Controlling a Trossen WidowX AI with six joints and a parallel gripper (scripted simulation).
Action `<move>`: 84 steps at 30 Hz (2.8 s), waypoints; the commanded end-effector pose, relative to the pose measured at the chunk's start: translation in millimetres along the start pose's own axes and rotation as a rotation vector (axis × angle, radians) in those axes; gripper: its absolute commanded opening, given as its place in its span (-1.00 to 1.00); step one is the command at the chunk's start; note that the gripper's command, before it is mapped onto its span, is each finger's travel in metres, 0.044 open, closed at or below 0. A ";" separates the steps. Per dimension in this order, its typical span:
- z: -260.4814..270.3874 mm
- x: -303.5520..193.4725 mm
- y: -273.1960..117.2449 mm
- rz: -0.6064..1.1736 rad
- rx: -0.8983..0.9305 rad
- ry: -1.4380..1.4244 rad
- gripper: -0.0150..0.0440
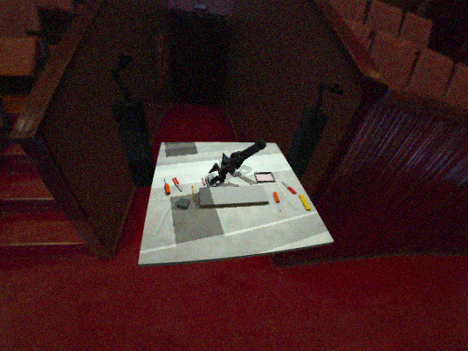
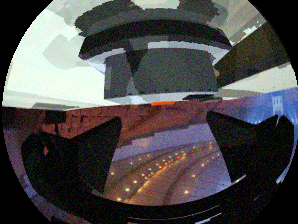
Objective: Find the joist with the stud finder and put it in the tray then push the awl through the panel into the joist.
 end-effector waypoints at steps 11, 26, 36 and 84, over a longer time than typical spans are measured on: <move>-6.6 -56.5 -27.7 0.002 0.001 0.000 1.00; 7.1 -31.1 7.1 -0.668 0.413 0.929 1.00; 2.5 -36.3 11.0 -1.011 0.787 1.536 1.00; 6.5 9.0 32.5 -1.012 0.788 1.536 0.60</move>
Point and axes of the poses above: the point midway between the two fingers, 35 mm back from their tips, its own y axis out along the fingers, its own z axis across the jaws, x = y × z, the point moved 1 cm from there along -y, back along the fingers, and after that the axes turned 5 degrees about y, right-handed, at the moved point
